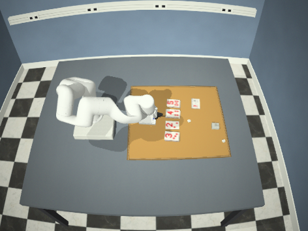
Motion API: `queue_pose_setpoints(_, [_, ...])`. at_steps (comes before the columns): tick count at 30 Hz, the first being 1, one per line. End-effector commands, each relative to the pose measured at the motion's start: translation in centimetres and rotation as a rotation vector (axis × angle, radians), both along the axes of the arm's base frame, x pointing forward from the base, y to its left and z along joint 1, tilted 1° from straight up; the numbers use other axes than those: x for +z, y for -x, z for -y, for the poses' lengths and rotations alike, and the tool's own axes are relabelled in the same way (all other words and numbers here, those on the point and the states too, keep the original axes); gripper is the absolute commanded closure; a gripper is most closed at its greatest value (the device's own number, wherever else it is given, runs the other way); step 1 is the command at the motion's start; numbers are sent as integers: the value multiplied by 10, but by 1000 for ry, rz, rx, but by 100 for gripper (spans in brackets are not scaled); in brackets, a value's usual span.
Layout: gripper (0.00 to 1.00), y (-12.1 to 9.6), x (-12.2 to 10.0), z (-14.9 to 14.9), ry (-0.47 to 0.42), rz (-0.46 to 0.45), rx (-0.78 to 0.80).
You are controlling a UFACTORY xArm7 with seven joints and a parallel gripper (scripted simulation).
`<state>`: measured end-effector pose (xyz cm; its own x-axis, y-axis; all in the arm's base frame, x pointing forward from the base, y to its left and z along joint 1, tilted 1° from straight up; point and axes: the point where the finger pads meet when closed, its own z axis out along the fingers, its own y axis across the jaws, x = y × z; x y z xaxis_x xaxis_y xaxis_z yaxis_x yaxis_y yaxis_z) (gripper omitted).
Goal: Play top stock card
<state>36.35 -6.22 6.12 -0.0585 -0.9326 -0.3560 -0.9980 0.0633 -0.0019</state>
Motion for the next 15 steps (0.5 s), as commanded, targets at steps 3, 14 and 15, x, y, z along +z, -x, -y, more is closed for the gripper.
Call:
queue_pose_setpoints(3, [13,-1,1,1,-30,4,1])
queue_pose_setpoints(14, [13,-1,-1,1,-30,4,1])
queue_pose_setpoints(15, [13,-1,-2,1,-30,4,1])
